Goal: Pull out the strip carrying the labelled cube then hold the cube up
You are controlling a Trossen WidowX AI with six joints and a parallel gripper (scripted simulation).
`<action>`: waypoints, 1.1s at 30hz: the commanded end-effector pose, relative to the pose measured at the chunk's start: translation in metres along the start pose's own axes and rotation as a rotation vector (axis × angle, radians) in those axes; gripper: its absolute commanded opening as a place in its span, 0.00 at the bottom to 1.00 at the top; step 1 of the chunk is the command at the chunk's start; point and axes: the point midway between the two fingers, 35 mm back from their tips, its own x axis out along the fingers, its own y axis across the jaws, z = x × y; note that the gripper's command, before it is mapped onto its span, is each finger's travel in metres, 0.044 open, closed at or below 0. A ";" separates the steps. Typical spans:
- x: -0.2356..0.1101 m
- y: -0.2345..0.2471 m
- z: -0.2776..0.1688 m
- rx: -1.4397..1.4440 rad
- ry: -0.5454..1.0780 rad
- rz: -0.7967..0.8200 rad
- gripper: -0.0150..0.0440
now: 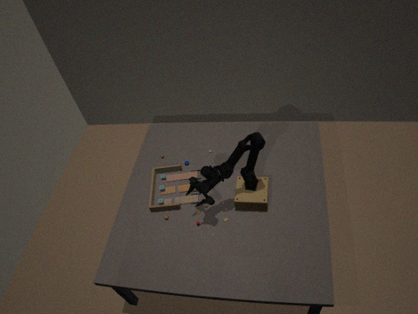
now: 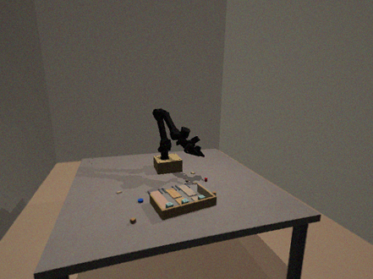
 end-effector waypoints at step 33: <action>-0.076 -0.203 -0.129 0.657 0.733 -0.445 0.40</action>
